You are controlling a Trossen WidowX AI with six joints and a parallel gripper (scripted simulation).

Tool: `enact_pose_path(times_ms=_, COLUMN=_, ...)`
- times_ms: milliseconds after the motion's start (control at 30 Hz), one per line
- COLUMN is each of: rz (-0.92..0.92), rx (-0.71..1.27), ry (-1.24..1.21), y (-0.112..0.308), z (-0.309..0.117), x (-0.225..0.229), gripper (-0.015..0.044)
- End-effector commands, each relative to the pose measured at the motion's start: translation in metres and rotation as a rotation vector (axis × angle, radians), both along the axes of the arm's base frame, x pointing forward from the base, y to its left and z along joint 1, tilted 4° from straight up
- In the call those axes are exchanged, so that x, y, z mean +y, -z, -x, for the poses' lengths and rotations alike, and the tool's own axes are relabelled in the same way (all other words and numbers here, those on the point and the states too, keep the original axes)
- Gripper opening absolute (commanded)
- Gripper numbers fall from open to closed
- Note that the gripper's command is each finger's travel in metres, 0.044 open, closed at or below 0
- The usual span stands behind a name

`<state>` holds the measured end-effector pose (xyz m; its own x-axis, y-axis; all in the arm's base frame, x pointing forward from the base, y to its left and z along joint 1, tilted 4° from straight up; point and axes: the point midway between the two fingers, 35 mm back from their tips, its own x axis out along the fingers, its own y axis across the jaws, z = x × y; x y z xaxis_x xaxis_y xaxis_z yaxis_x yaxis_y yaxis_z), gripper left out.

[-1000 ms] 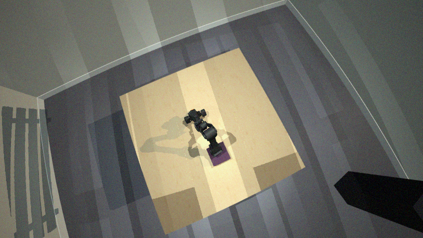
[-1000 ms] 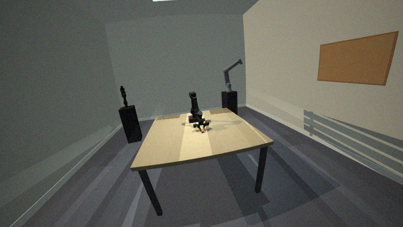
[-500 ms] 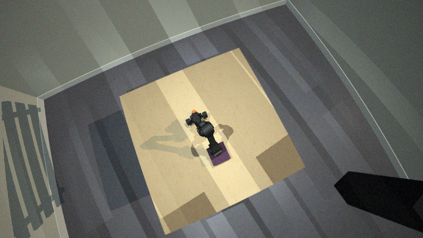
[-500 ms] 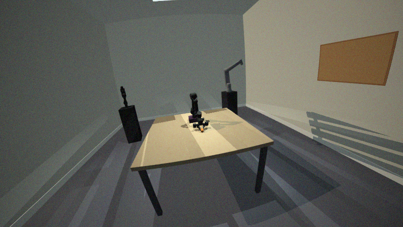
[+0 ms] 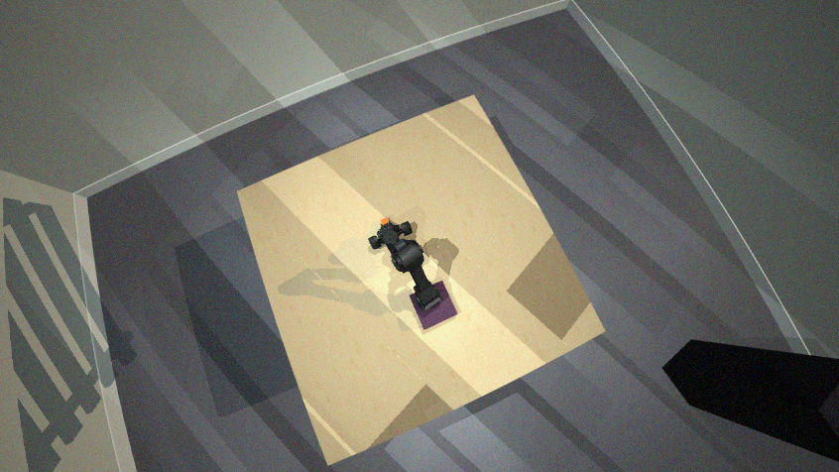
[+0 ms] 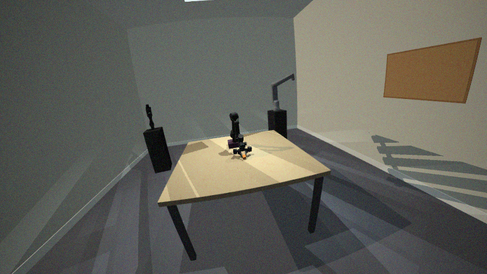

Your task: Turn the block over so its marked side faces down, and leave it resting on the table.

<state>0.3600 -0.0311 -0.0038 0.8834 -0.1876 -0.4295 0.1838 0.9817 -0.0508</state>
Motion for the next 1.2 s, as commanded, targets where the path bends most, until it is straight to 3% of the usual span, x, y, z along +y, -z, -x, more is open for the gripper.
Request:
enact_pose_path(times_ms=0, rz=0.007, rx=-0.001, ry=0.003, y=-0.0003, z=0.0001, x=-0.0007, gripper=0.0026)
enact_pose_path(times_ms=533, rz=0.007, rx=-0.001, ry=0.003, y=-0.0003, z=0.0001, x=-0.0007, gripper=0.044)
enact_pose_path(times_ms=1167, rz=0.007, rx=-0.001, ry=0.003, y=-0.0003, z=0.0001, x=-0.0007, gripper=0.044)
